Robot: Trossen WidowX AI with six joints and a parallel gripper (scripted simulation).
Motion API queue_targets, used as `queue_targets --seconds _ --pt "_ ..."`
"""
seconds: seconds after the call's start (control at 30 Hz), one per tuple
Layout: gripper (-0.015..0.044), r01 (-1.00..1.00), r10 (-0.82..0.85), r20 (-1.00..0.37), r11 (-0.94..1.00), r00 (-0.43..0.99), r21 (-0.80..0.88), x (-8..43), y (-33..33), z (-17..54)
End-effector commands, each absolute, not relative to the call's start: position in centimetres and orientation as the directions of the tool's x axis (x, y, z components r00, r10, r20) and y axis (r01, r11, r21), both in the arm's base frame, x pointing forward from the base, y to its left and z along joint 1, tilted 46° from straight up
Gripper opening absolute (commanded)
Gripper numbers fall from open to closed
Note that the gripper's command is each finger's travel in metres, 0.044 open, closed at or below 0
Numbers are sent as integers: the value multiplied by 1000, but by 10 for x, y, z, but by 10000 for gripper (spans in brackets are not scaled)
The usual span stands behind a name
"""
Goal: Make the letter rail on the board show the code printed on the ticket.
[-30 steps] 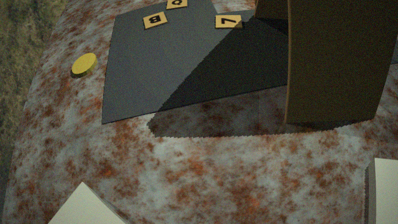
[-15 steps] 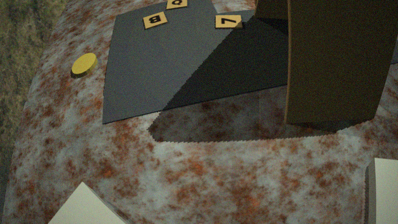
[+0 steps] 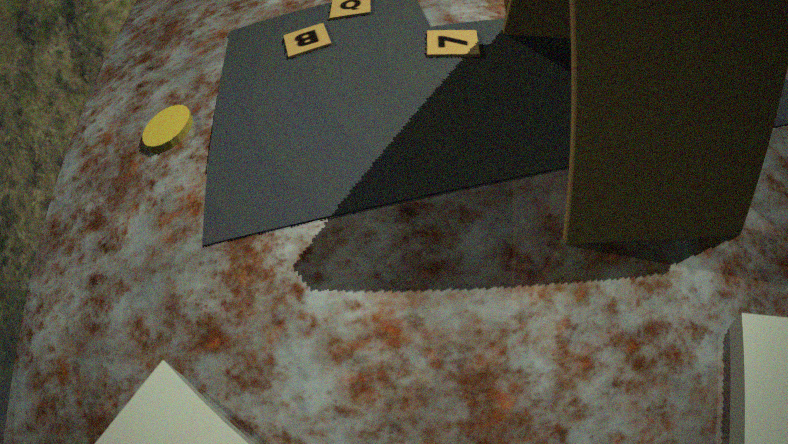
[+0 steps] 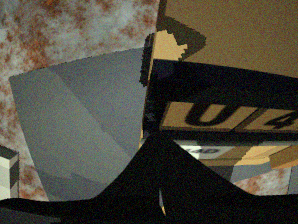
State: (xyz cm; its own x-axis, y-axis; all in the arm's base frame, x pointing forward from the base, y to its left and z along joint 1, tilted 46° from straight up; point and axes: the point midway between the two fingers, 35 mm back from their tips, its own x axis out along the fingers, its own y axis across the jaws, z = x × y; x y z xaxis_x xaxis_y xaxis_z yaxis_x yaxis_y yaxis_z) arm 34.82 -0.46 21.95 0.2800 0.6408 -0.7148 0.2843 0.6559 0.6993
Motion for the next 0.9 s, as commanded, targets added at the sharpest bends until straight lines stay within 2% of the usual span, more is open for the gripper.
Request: queue_targets --seconds 0.0,0.87 --pt "0 285 642 -713 654 281 701 351 -4 219" --pt "0 284 642 -713 654 281 701 362 0 213"
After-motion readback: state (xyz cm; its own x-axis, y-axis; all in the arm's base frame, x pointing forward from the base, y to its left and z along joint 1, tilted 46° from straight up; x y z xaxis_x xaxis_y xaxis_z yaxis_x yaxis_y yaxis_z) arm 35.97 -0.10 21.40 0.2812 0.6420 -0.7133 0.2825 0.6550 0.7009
